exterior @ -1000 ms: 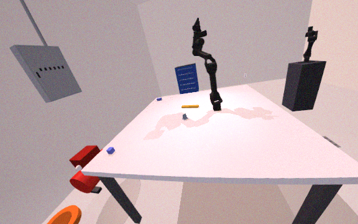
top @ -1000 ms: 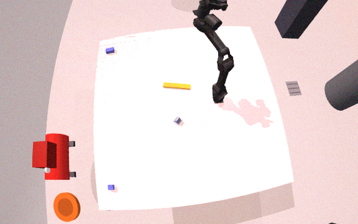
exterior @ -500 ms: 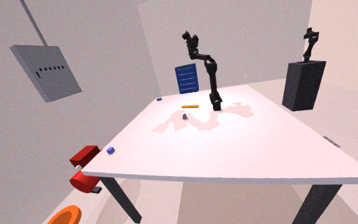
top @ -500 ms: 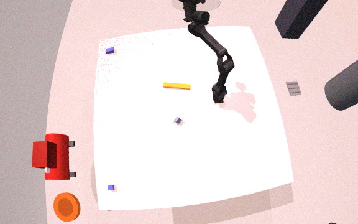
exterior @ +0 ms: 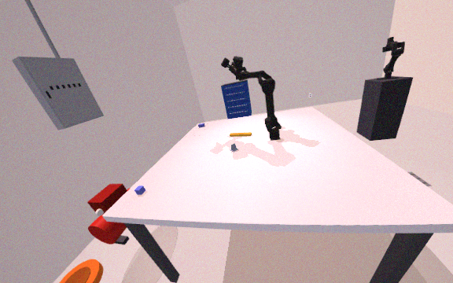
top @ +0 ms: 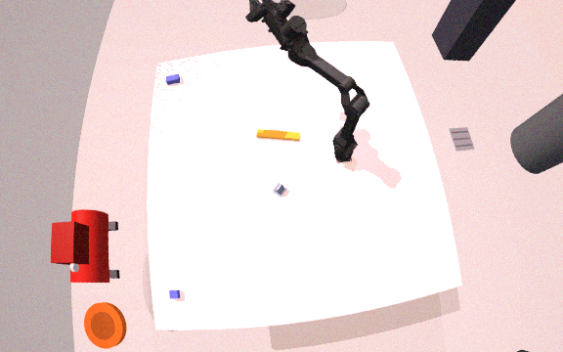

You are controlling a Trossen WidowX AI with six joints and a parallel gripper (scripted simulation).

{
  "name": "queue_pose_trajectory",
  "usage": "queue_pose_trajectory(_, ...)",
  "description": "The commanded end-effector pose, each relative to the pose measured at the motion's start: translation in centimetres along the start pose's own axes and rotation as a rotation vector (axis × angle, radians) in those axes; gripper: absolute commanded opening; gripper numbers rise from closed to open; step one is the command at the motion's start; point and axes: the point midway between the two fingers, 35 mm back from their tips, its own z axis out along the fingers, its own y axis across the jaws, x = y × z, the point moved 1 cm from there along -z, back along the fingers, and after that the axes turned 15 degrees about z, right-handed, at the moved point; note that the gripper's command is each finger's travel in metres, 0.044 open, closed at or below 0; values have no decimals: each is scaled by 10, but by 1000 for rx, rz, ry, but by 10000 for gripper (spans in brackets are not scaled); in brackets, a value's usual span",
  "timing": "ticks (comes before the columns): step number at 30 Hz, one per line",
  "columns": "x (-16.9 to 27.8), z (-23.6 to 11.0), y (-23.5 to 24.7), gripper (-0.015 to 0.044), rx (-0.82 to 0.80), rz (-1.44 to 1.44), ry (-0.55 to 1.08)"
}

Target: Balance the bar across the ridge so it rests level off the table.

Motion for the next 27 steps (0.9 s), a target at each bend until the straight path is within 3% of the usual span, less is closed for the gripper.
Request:
queue_pose_trajectory(1, 37, -8, -18, 315, 74, -78, 136)
queue_pose_trajectory(12, 130, -54, -66, 315, 238, -282, 533)
queue_pose_trajectory(27, 217, -162, -116, 315, 326, -563, 1101)
